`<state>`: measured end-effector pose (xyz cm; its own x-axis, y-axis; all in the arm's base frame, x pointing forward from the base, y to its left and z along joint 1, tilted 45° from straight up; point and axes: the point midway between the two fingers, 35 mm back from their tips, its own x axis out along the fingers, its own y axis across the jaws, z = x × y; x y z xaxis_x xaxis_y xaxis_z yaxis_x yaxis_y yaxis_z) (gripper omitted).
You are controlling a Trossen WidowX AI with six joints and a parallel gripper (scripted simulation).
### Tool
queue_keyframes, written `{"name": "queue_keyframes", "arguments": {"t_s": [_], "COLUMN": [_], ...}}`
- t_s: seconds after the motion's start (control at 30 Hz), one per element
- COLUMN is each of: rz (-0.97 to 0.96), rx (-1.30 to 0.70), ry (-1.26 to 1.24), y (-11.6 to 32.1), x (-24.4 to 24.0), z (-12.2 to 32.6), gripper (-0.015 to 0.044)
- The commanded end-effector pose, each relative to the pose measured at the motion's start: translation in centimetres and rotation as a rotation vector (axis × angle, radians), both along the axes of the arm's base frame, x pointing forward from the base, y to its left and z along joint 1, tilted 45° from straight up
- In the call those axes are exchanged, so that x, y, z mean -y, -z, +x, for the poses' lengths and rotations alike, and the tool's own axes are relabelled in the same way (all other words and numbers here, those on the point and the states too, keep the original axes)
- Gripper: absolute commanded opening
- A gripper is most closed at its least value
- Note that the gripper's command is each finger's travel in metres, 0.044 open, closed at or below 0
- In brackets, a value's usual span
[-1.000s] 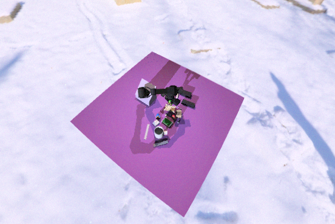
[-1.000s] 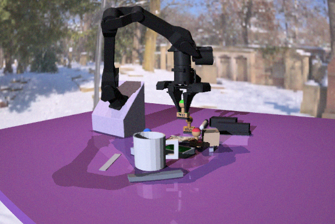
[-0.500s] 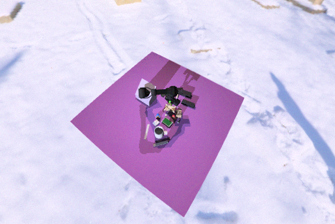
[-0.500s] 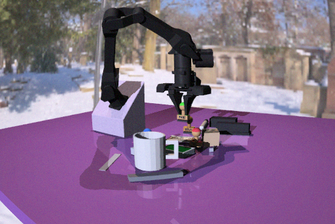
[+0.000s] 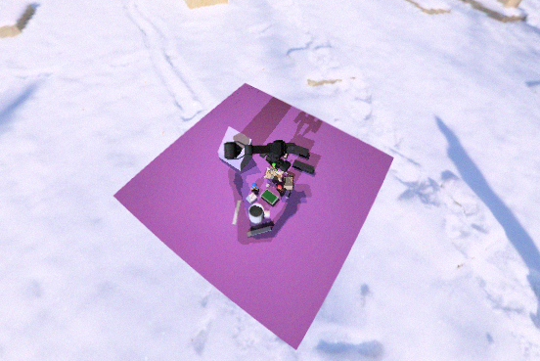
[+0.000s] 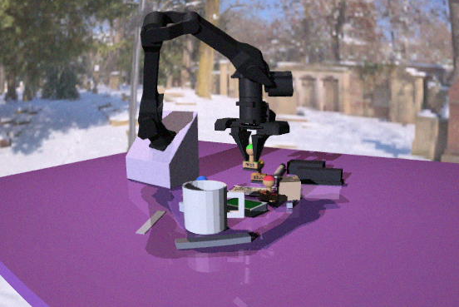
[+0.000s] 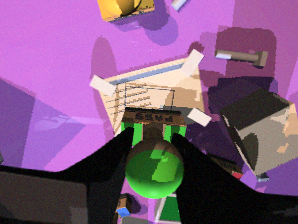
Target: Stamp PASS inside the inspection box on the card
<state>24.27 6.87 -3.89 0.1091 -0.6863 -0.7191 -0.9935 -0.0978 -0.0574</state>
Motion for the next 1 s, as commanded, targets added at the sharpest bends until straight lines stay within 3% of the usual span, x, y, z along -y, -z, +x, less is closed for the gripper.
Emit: {"name": "queue_keyframes", "arguments": {"t_s": [0.0, 0.97], "rz": [-0.003, -0.003], "rx": [-0.001, -0.003], "ry": [-0.003, -0.001], "y": [0.2, 1.6], "x": [0.2, 1.6], "z": [0.1, 0.3], "gripper": [0.0000, 0.0000]}}
